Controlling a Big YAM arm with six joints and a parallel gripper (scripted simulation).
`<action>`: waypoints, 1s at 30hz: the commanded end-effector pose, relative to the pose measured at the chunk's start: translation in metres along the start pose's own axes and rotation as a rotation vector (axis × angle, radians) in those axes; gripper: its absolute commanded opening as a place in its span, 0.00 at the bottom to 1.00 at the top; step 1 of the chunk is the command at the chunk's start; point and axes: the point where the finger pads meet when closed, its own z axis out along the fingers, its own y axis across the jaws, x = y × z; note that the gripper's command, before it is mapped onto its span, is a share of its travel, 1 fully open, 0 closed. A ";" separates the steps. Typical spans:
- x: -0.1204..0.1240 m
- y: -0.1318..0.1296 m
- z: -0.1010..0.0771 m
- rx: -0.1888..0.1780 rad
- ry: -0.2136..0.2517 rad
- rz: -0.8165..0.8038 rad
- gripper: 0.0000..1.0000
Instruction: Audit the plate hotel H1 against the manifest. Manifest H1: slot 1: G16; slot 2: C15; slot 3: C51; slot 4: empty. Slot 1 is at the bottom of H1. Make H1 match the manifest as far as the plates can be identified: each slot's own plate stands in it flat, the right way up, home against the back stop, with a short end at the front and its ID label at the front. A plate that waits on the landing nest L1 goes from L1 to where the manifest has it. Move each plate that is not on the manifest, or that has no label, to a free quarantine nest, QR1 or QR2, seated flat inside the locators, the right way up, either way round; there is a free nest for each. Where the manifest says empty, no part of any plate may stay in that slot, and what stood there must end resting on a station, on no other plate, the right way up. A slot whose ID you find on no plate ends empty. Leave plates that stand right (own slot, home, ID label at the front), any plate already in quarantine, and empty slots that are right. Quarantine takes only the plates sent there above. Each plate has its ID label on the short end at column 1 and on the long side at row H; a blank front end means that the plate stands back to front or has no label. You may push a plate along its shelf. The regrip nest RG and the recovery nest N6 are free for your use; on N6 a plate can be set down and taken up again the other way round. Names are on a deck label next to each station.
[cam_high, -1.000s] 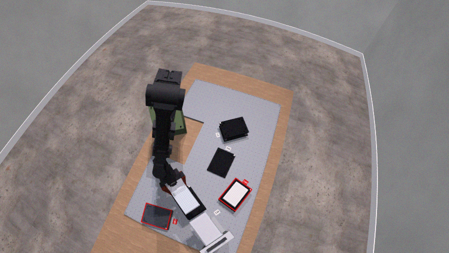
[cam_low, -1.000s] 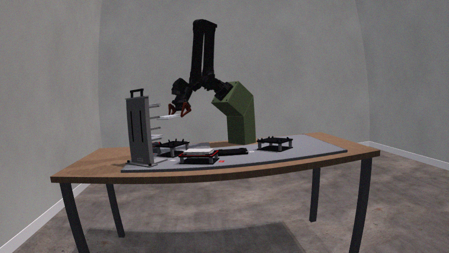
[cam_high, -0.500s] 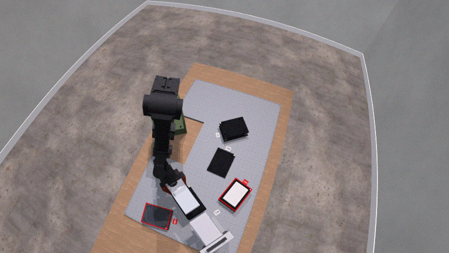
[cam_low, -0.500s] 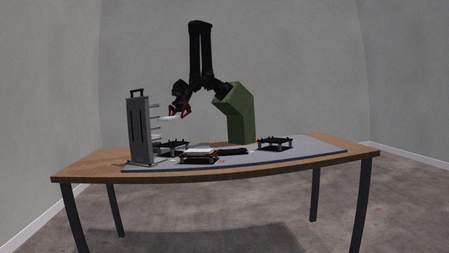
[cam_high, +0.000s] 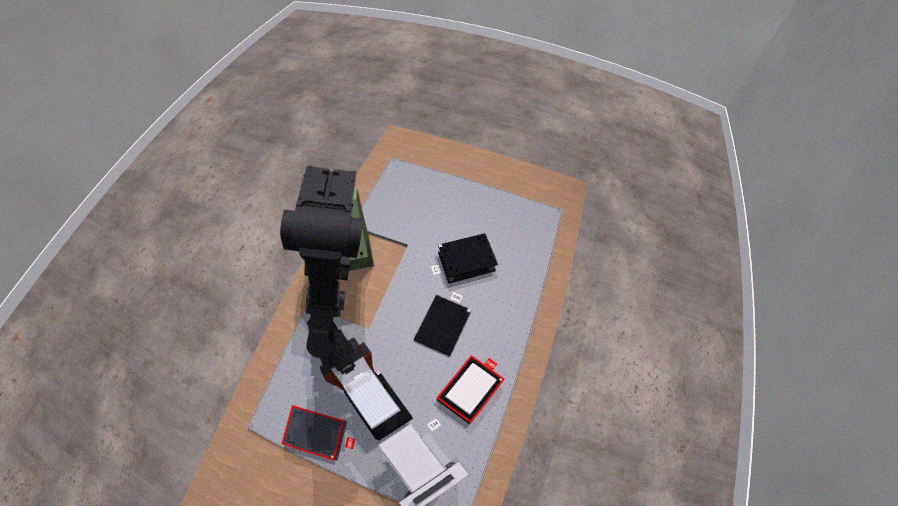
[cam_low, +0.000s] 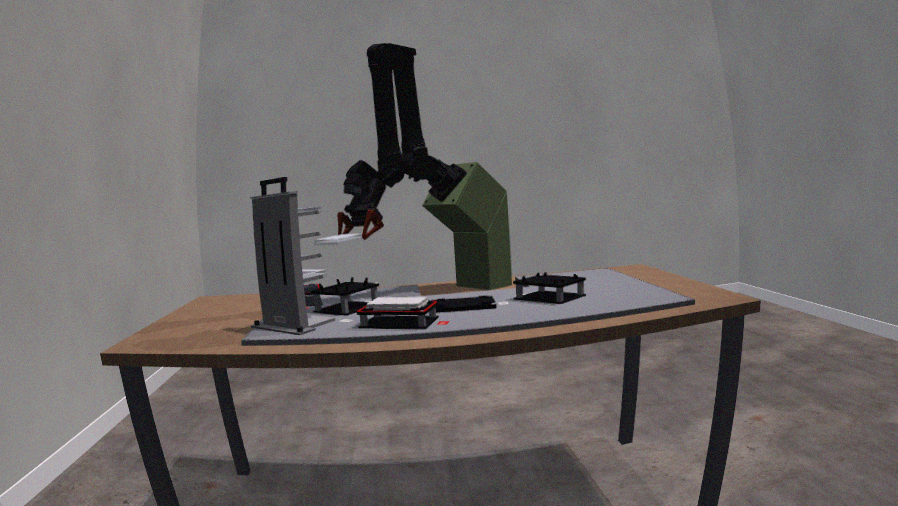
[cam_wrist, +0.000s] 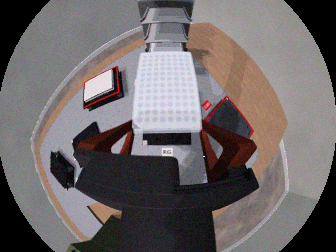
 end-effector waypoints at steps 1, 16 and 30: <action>-0.008 0.001 0.005 -0.009 -0.030 -0.009 0.86; -0.003 0.001 0.010 -0.008 -0.030 -0.011 0.86; 0.001 0.001 0.014 -0.009 -0.029 -0.014 0.86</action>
